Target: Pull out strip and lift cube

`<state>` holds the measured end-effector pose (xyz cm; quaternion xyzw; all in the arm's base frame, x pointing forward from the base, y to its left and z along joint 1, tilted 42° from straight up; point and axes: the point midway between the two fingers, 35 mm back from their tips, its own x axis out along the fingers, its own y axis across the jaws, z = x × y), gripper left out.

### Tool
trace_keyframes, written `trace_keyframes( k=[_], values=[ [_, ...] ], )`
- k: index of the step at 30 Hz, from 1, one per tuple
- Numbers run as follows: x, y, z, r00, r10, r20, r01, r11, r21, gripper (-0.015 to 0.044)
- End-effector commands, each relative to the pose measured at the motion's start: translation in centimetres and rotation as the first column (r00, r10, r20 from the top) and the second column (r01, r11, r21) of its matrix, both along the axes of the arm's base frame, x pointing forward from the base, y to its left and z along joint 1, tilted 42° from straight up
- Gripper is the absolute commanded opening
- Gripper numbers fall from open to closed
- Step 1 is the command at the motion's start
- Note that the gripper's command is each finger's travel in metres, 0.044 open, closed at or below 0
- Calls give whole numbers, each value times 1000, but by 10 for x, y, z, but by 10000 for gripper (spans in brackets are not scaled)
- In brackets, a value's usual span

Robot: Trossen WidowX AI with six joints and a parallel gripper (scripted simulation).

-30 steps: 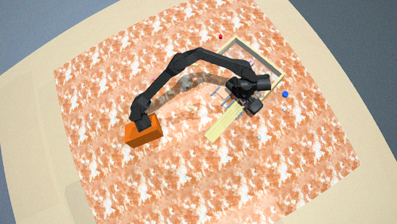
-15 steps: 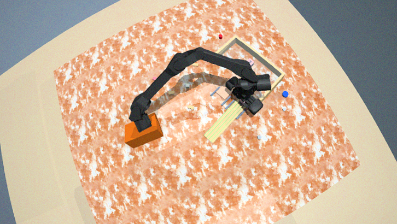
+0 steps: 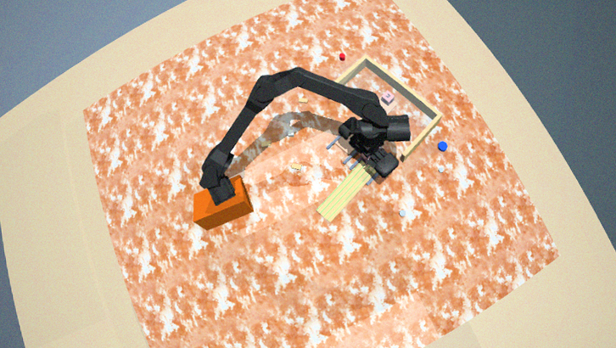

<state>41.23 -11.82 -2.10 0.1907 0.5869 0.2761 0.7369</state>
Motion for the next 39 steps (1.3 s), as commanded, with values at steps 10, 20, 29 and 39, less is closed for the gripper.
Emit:
trace_keyframes(
  k=[10, 20, 29, 39],
  values=[
    [-34, -2, 11, 1000, -6, -16, 6, 1000, 11, 0],
    [-65, 5, 13, 1000, -6, -18, 6, 1000, 11, 0],
    [-94, 14, 14, 1000, -6, -21, 6, 1000, 11, 0],
    [-123, 24, 13, 1000, -6, -23, 6, 1000, 13, 0]
  ],
)
